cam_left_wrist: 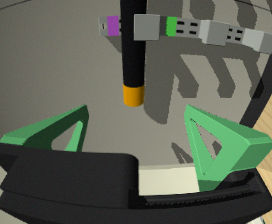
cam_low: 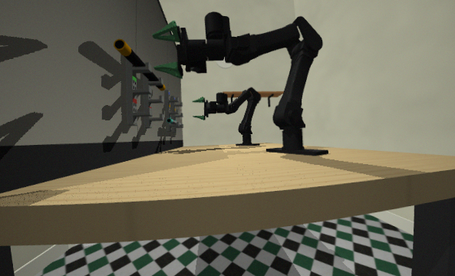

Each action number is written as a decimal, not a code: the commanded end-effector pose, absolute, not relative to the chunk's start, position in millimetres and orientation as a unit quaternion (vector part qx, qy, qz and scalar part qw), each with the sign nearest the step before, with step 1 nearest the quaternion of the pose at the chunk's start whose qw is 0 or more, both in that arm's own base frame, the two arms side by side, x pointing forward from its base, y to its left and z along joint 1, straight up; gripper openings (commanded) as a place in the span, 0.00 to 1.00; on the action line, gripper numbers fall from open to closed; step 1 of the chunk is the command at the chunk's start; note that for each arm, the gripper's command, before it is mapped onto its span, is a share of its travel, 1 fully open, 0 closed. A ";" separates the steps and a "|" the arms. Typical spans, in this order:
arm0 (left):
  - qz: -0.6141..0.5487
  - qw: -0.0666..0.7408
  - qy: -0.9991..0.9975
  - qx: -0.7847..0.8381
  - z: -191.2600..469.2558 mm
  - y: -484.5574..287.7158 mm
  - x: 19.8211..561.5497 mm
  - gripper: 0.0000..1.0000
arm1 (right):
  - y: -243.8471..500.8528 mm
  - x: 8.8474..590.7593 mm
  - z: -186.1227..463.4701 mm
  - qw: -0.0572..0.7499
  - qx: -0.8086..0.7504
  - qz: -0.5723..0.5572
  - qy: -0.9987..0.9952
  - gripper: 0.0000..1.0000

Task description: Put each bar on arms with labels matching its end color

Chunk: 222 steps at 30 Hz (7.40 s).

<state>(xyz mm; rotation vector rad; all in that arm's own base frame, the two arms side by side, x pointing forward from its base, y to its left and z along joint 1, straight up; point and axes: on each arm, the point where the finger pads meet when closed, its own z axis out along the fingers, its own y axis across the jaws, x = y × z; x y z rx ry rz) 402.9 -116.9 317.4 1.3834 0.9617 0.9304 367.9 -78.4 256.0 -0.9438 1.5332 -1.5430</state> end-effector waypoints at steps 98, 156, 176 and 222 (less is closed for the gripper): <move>0.402 0.581 0.402 0.581 343.0 -148.9 484.0 0.87 | -84.0 366.4 248.6 0.367 -0.367 -0.605 0.605 1.00; 0.402 0.581 0.402 0.581 347.5 -146.7 478.5 0.00 | -84.0 366.4 248.6 0.367 -0.367 -0.605 0.605 1.00; 0.402 0.582 0.402 0.581 364.8 -146.7 478.5 0.00 | -84.0 366.4 248.6 0.367 -0.367 -0.605 0.605 1.00; 0.402 0.582 0.402 0.581 401.0 -143.9 471.1 0.00 | -84.0 366.4 248.6 0.367 -0.367 -0.605 0.605 1.00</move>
